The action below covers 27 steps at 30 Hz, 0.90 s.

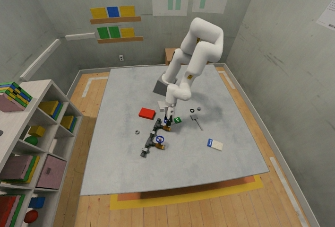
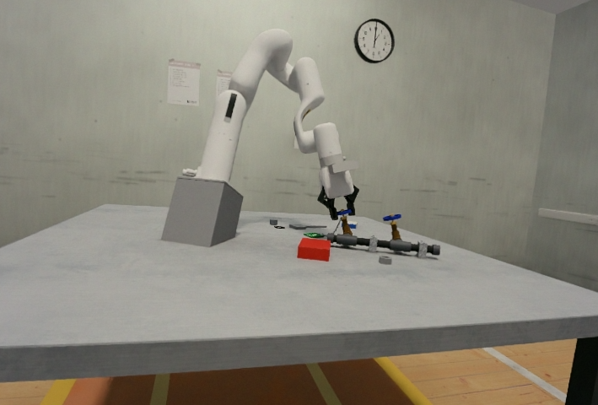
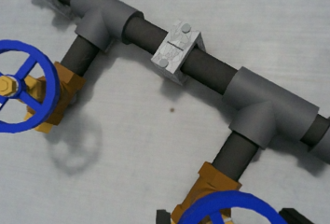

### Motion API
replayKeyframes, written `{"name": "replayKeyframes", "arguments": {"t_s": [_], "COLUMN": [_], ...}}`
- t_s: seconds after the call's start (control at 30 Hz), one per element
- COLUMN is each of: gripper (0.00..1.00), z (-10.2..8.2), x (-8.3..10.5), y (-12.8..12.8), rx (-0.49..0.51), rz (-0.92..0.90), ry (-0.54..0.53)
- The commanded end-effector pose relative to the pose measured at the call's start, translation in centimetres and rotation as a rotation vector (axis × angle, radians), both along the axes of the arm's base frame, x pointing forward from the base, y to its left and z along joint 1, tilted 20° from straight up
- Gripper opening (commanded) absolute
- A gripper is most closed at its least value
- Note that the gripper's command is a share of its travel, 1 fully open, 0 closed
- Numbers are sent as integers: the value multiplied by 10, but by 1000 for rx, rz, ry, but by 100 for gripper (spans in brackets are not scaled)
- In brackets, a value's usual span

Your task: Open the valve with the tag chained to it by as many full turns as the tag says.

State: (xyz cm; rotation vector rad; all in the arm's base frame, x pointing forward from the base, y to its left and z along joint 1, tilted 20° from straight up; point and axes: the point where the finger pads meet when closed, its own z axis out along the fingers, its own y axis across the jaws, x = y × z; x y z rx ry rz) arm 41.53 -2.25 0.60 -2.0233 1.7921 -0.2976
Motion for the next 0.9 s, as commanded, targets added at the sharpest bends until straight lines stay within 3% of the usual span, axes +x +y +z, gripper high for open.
{"name": "replayKeyframes", "arguments": {"t_s": [0.0,0.2,0.87], "gripper": [0,0,0], "z": [1,1,1], "x": [1,1,1], "y": [0,0,0], "rx": [-39,-110,-514], "rz": [78,226,1081], "ry": [-18,-46,-186]}}
